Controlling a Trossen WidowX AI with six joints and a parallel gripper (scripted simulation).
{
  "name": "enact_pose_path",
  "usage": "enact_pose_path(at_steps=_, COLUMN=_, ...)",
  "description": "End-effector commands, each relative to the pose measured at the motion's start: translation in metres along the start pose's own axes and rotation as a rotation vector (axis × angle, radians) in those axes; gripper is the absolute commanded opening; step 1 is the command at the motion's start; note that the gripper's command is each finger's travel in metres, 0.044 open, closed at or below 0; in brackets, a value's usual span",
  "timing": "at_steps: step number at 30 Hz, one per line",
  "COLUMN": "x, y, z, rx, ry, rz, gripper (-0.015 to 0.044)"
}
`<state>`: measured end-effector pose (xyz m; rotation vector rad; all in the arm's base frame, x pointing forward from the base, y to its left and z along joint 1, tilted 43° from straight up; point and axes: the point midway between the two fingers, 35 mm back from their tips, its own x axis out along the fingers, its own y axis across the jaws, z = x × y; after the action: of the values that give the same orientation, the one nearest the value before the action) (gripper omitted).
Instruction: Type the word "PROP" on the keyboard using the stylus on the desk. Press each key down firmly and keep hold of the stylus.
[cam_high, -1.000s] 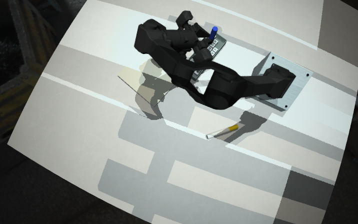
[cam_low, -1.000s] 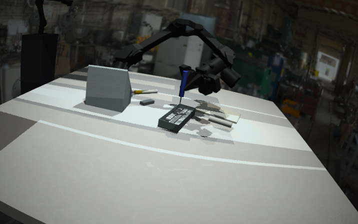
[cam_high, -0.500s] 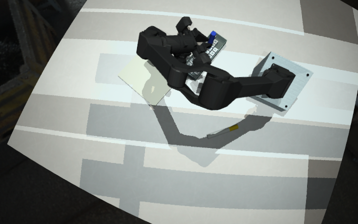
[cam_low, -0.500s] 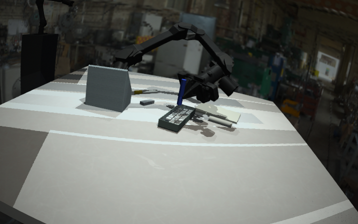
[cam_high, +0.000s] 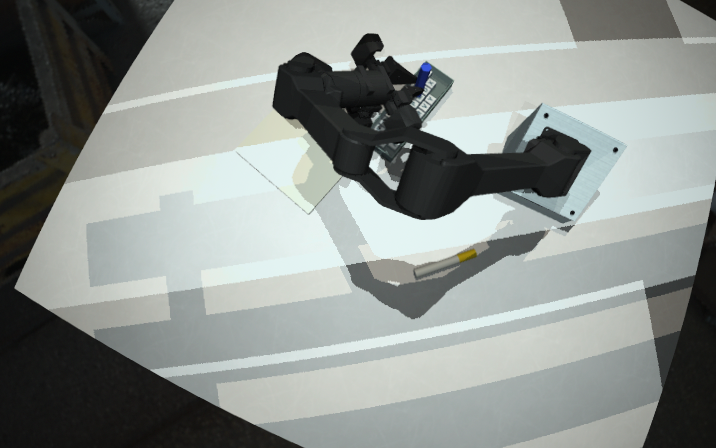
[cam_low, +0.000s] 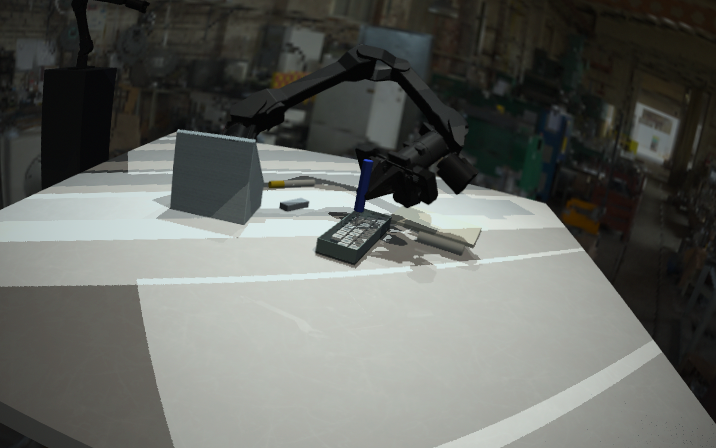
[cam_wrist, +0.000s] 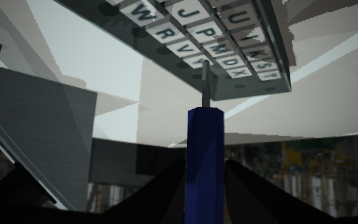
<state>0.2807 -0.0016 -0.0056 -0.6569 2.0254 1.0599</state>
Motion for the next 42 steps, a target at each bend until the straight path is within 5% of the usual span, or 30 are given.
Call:
enact_pose_path(at_steps=1, x=-0.0012, y=-0.0012, z=0.0023, rx=0.004, ry=-0.005, rz=0.002, gripper=0.0081)
enact_pose_path(at_steps=42, x=0.0047, y=-0.0001, z=0.0112, rx=0.003, ry=-0.005, rz=0.002, gripper=0.0081)
